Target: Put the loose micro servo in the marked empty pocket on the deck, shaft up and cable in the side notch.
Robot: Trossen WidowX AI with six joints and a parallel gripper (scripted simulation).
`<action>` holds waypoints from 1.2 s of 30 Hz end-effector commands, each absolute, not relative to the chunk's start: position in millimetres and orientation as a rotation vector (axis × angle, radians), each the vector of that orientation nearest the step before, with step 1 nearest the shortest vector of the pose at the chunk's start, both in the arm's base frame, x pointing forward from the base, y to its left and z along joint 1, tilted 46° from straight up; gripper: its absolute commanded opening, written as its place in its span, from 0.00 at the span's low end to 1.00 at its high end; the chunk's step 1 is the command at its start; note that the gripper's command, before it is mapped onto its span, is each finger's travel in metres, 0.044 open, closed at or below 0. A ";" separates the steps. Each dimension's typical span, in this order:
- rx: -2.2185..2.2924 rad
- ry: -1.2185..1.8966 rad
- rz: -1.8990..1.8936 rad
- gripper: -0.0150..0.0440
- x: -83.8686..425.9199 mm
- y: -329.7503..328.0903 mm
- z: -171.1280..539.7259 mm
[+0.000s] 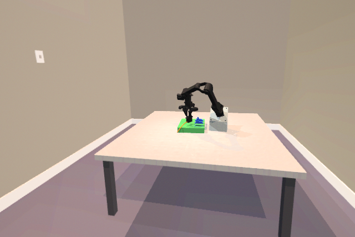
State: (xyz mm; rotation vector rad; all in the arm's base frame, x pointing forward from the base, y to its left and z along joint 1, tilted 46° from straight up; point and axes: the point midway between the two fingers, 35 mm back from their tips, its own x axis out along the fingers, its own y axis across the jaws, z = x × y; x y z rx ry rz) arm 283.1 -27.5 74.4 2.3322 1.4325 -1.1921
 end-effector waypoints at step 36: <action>1.342 1.476 -0.039 0.25 283.0 -27.6 75.1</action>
